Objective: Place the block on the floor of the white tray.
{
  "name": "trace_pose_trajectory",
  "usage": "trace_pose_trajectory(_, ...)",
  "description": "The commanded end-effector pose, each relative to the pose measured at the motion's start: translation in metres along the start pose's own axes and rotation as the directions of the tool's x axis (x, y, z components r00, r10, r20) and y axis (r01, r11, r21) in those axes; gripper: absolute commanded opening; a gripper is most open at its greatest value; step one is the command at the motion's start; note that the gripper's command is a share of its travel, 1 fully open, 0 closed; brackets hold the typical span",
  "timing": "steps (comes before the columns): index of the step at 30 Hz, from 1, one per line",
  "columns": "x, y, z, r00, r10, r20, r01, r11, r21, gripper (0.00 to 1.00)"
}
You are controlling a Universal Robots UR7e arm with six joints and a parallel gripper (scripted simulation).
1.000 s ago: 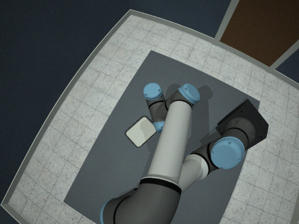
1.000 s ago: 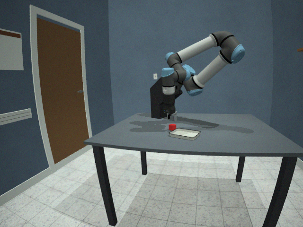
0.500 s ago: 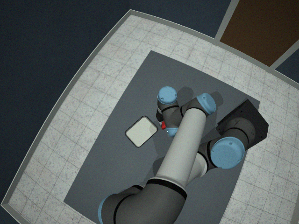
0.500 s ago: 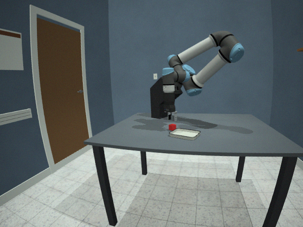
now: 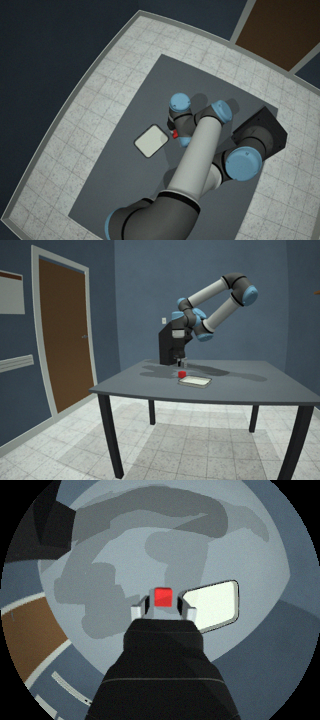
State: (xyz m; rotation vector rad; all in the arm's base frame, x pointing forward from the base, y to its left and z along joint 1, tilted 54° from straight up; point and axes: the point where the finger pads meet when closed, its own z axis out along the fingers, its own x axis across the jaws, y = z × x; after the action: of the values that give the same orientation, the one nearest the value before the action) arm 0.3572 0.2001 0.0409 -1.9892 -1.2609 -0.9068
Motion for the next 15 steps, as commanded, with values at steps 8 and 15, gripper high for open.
trace_pose_trajectory(8, -0.0001, 0.0, -0.0002, 1.0, -0.019, 0.0, 0.019, 1.0, -0.001, 1.0)
trace_pose_trajectory(15, -0.0006, -0.0008, 0.0, 0.997, -0.083, 0.0, 0.083, 0.997, -0.001, 1.0)
